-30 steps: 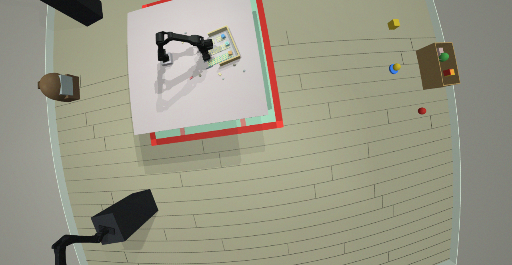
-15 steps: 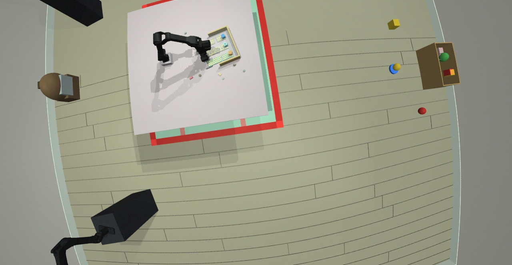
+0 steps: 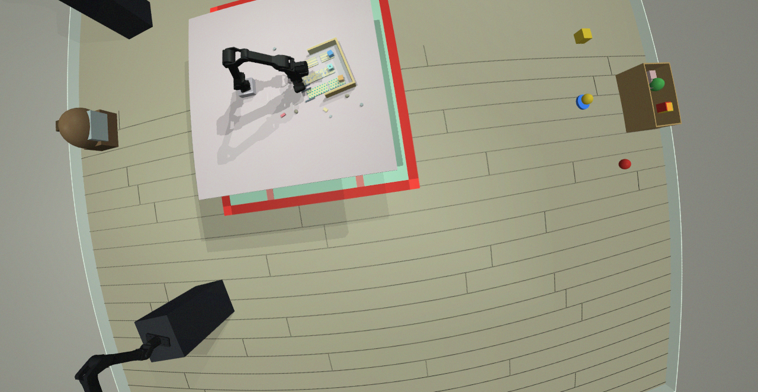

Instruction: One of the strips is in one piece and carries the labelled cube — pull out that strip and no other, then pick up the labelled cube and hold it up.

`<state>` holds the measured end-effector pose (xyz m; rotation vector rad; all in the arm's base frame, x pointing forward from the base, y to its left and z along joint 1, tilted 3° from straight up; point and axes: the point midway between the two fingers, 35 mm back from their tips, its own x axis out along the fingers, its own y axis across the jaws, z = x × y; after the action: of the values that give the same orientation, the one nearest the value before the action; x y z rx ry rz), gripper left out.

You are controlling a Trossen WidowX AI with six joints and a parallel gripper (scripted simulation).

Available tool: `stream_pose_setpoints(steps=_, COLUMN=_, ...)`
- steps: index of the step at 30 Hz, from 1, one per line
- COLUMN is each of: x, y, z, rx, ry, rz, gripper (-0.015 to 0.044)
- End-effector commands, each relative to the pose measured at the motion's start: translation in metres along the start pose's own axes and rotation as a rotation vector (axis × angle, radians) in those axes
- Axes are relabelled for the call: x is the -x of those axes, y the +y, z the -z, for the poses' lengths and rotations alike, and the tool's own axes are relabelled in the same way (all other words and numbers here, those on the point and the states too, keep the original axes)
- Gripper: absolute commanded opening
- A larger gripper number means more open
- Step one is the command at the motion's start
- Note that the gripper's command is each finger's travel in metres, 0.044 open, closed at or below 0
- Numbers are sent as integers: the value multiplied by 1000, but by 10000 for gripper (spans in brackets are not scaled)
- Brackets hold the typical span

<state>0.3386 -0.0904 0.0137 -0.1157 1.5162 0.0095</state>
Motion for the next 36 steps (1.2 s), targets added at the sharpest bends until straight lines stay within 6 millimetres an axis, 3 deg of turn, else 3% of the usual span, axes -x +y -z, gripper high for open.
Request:
stream_pose_setpoints(steps=1, x=-4, y=1, z=11, rx=3, ry=15, rz=-6, gripper=0)
stream_pose_setpoints(steps=36, x=-5, y=1, z=65, rx=3, ry=18, rz=-6, gripper=0)
